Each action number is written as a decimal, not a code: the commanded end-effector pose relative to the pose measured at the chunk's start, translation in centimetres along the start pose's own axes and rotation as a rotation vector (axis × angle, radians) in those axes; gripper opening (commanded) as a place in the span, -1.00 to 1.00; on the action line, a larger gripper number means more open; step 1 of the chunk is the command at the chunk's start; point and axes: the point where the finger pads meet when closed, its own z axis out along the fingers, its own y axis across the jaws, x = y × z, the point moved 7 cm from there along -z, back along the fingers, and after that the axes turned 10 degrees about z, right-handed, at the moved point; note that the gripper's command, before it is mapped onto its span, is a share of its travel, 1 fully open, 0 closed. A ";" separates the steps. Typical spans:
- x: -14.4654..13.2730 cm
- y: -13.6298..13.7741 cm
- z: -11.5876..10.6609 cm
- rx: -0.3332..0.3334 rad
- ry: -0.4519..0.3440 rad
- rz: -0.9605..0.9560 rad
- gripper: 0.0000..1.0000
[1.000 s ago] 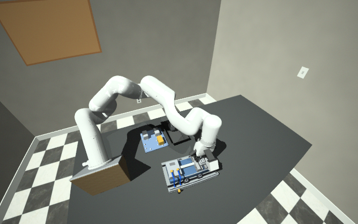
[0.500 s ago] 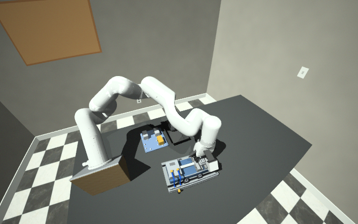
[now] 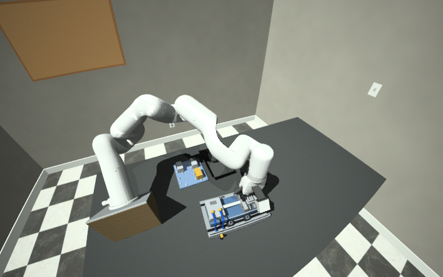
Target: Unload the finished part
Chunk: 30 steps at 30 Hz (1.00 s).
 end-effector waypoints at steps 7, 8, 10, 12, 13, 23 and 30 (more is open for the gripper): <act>0.0 -0.1 -0.2 0.005 0.001 -0.001 0.37; 0.0 -0.1 -0.2 0.005 0.001 -0.001 0.37; 0.0 -0.1 -0.2 0.005 0.001 -0.001 0.37; 0.0 -0.1 -0.2 0.005 0.001 -0.001 0.37; 0.0 -0.1 -0.2 0.005 0.001 -0.001 0.37; 0.0 -0.1 -0.2 0.005 0.001 -0.001 -1.00; 0.0 -0.1 -0.2 0.005 0.001 -0.001 -1.00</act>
